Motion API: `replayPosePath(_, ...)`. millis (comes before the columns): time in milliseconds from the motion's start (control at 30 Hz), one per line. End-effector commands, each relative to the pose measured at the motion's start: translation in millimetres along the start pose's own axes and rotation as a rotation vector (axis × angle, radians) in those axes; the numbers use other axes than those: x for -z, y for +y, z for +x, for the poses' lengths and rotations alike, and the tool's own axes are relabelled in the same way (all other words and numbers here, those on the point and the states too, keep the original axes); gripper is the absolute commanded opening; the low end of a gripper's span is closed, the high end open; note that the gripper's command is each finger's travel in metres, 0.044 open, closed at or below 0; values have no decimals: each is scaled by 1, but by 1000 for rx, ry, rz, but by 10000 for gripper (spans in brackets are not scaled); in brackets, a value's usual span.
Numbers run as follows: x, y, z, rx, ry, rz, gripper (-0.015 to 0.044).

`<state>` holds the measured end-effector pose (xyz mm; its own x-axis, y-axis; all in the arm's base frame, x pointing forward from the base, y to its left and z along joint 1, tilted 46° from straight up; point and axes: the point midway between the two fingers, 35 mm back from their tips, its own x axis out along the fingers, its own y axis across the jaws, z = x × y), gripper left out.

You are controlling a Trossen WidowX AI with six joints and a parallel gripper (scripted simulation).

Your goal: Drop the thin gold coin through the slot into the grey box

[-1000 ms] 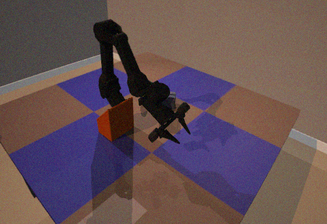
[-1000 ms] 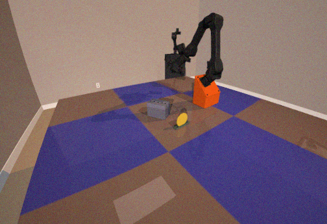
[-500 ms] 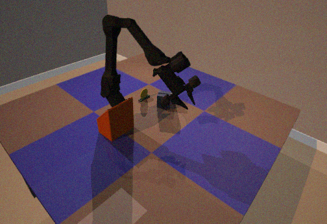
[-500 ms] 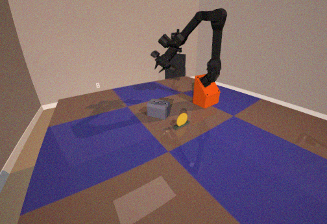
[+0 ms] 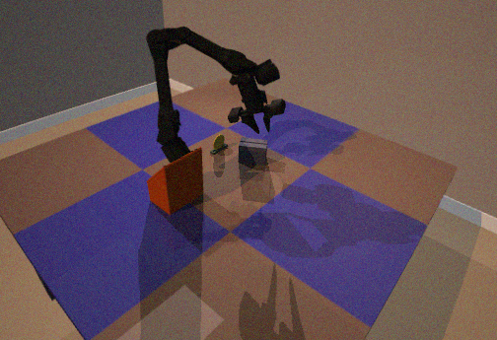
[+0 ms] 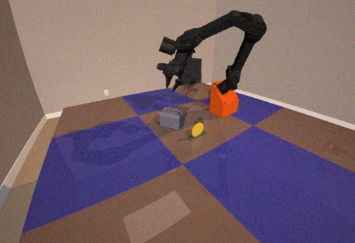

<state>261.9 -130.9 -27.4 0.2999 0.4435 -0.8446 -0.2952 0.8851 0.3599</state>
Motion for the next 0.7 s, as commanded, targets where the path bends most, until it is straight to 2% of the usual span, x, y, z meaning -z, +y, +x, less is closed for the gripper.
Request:
replayPosePath(0,-44,58,-7,-130,19,136,161)
replayPosePath(367,-89,175,-30,-332,156,389,161)
replayPosePath(600,-90,178,-31,-337,160,397,161)
replayPosePath(667,-90,180,-20,-337,160,397,161)
